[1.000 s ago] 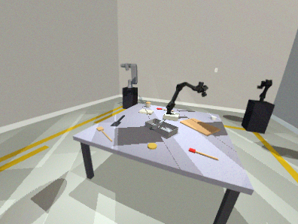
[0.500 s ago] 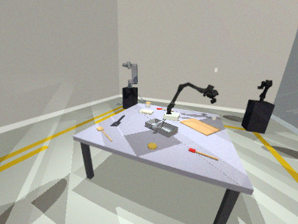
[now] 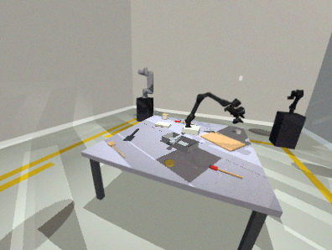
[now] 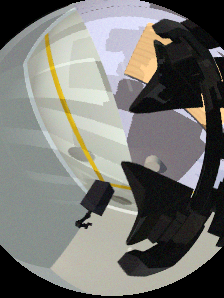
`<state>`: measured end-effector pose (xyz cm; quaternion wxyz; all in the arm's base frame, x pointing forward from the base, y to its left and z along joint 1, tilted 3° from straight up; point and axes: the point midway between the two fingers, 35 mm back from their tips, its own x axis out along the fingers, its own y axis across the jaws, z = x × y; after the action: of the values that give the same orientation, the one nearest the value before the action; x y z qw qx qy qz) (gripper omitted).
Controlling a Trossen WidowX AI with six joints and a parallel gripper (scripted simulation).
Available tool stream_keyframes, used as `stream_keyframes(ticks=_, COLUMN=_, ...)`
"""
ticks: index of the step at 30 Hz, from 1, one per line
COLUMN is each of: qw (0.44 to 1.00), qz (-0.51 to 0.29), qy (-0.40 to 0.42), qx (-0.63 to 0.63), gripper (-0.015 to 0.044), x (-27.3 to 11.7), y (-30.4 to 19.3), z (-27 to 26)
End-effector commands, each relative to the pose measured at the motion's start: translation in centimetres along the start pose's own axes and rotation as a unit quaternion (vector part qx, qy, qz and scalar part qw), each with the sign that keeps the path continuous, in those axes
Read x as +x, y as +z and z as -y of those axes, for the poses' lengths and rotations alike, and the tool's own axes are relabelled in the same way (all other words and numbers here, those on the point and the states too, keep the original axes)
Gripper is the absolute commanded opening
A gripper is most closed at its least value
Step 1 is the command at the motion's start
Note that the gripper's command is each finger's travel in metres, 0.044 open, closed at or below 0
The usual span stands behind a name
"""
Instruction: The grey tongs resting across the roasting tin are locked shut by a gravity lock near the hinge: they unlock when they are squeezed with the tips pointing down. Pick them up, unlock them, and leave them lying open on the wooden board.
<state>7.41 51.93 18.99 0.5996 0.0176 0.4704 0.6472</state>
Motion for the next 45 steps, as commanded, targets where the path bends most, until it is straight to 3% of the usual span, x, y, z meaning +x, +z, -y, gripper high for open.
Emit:
stream_keyframes(ticks=1, qw=0.998, qz=0.013, qy=-0.053, qx=0.023, gripper=0.026, x=-3.1, y=1.5, z=6.2)
stream_keyframes(ticks=11, qw=0.976, qz=0.029, qy=-0.175, qx=0.122, gripper=0.026, x=-13.5, y=1.5, z=21.1)
stream_keyframes(ticks=24, qw=0.913, qz=0.038, qy=-0.282, qx=0.294, gripper=0.026, x=-30.4, y=-7.2, z=34.4)
stream_keyframes(ticks=35, qw=0.835, qz=0.056, qy=-0.298, qx=0.459, gripper=0.026, x=-43.4, y=-20.7, z=37.4)
stream_keyframes(ticks=39, qw=0.812, qz=0.065, qy=-0.287, qx=0.504, gripper=0.026, x=-45.7, y=-24.0, z=37.1)
stream_keyframes(ticks=45, qw=0.811, qz=0.066, qy=-0.286, qx=0.507, gripper=0.026, x=-45.7, y=-24.4, z=36.8)
